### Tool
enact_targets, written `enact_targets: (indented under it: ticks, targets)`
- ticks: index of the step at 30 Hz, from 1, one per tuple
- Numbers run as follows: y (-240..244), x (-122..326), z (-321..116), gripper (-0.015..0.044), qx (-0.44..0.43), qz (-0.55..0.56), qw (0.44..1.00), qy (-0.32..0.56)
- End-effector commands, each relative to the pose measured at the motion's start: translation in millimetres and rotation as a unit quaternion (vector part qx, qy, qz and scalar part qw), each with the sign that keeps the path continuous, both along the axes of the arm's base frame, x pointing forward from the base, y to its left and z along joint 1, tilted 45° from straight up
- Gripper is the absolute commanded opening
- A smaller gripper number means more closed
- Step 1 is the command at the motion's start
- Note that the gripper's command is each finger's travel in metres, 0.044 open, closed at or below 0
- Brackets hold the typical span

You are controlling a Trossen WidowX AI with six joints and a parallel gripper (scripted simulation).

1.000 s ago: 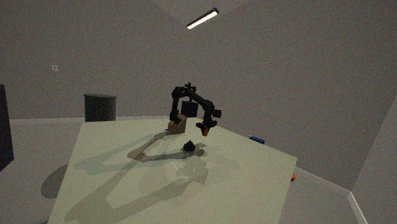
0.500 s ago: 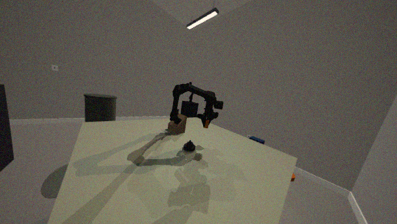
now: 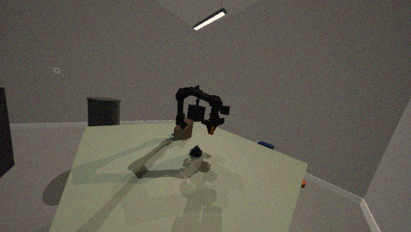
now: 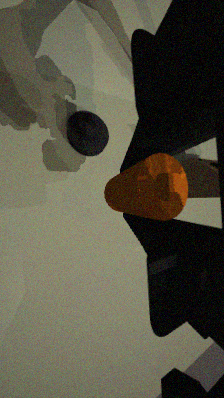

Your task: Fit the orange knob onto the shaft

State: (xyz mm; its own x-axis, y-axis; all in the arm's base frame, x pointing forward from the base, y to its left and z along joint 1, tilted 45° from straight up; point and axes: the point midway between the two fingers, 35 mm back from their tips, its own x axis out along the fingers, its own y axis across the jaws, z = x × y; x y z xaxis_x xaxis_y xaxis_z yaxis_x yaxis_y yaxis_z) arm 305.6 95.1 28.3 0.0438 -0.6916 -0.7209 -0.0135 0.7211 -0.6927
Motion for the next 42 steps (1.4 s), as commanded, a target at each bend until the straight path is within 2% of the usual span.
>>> enact_targets:
  ticks: [1, 42]
  targets:
    - [-9.8, 4.7, 8.7, 0.0000, 0.003, 0.004, 1.000, -0.005]
    - [-121.8, 13.1, 63.1, 0.0000, -0.011, 0.002, 1.000, -0.012]
